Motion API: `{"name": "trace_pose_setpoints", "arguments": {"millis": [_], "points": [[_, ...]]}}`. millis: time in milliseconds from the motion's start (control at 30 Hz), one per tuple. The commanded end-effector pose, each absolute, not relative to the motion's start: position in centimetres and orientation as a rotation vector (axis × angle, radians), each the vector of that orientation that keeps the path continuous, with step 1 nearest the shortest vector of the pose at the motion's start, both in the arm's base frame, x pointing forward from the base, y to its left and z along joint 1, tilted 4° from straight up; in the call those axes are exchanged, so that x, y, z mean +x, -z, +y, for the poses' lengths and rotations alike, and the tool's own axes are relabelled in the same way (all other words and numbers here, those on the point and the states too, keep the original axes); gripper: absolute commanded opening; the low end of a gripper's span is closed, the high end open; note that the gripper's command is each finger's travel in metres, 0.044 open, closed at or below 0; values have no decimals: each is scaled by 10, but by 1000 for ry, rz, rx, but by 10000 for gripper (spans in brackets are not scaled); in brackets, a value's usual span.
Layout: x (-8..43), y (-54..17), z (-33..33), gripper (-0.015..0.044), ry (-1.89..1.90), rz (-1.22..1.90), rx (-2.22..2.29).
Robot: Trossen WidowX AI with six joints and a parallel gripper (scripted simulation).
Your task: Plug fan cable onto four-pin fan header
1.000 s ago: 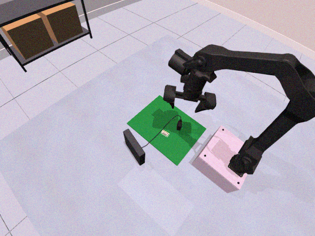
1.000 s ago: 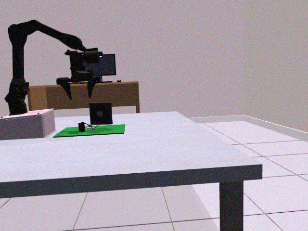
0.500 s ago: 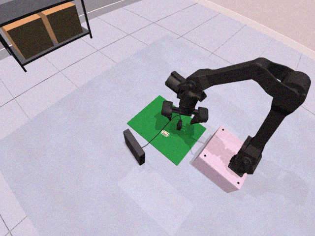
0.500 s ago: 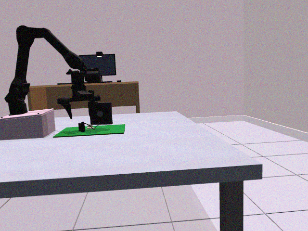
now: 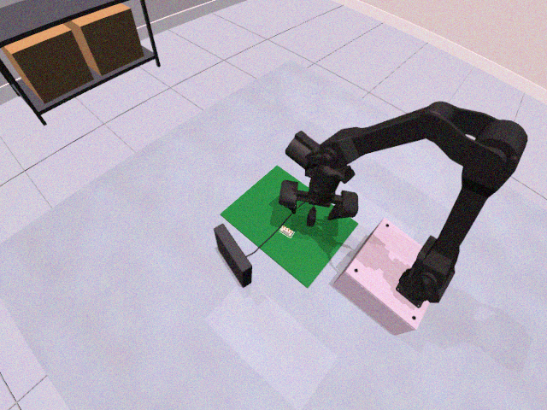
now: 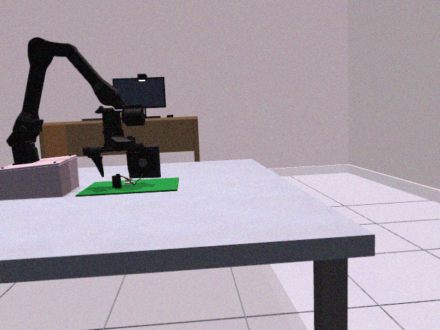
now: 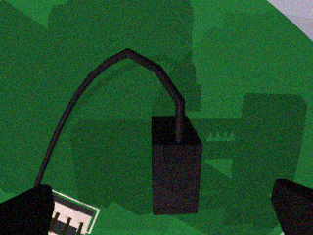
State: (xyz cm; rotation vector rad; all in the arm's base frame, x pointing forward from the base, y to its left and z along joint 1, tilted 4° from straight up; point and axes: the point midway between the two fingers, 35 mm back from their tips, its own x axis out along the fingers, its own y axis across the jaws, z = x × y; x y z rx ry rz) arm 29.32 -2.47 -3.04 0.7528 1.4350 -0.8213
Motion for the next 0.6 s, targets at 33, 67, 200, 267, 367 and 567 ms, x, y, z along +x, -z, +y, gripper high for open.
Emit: {"name": "trace_pose_setpoints", "arguments": {"millis": [33, 67, 200, 267, 367, 567], "points": [[290, 41, -26, 440, 827, 1443, 743], [290, 43, -26, 440, 827, 1443, 743], [289, 49, -26, 440, 827, 1443, 743], [289, 53, -26, 440, 827, 1443, 743], [288, 57, -26, 440, 827, 1443, 743], [288, 61, -26, 440, 827, 1443, 743]]}}
